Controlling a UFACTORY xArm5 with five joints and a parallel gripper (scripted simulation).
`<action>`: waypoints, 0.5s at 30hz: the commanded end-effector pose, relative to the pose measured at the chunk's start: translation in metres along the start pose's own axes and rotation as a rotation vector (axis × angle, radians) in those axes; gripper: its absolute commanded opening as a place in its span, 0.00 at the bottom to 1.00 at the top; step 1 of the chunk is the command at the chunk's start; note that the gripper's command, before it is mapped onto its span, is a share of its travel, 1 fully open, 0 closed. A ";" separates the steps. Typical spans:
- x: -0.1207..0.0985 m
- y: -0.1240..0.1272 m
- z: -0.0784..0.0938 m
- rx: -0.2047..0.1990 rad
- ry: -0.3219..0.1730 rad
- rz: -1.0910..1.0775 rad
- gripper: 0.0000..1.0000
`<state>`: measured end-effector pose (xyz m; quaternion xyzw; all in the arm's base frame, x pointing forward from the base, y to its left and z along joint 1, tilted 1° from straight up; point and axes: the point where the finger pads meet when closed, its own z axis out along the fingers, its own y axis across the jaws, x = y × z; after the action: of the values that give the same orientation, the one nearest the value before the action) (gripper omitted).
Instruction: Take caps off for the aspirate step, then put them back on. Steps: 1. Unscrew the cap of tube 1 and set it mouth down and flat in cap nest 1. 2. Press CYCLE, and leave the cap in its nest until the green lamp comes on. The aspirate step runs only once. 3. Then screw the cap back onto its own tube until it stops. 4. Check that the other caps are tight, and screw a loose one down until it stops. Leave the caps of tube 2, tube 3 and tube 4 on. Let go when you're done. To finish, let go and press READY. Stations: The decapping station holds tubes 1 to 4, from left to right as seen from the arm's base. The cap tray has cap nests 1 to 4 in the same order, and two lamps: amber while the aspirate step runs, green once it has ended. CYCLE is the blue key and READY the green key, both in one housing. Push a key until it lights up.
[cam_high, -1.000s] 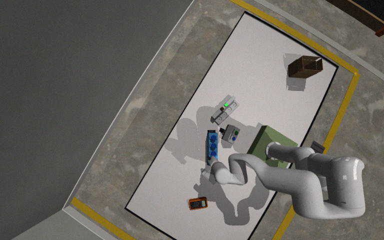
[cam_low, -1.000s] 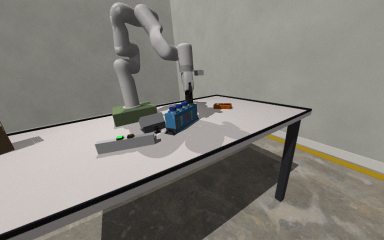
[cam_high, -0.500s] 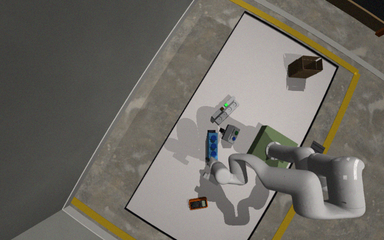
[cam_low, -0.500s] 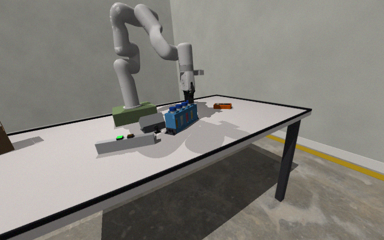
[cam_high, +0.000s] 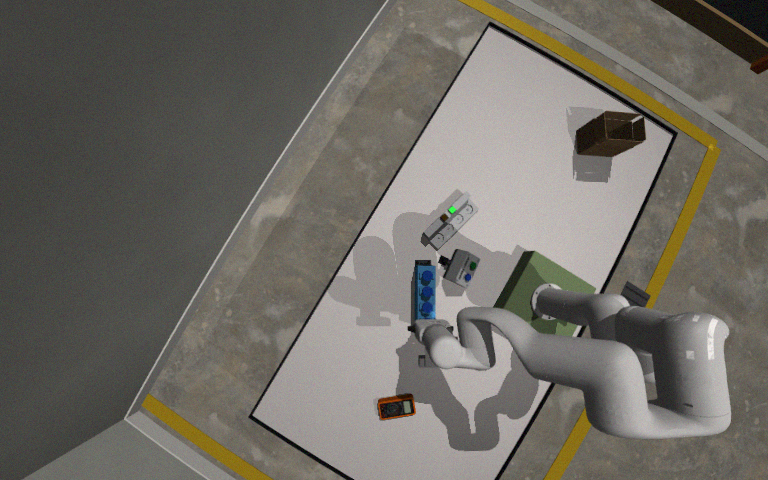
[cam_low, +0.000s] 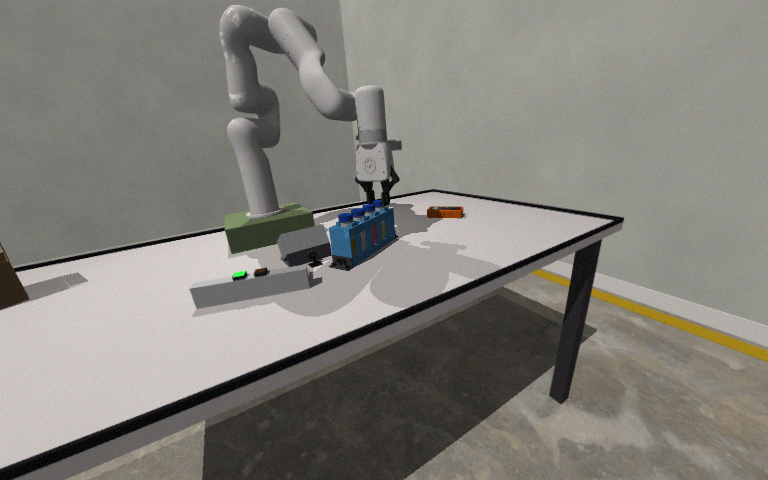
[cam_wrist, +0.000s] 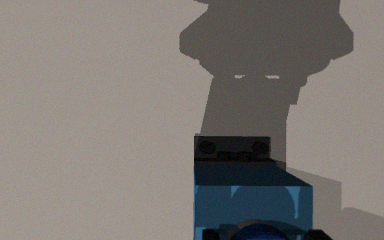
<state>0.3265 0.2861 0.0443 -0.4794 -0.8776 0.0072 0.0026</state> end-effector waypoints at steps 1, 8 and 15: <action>0.000 0.001 -0.001 -0.004 -0.004 -0.279 0.46; 0.000 0.001 -0.001 -0.003 -0.005 -0.557 0.46; 0.000 0.001 -0.001 -0.003 -0.005 -0.780 0.46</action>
<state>0.3265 0.2861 0.0443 -0.2099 -0.9777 0.0062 0.0046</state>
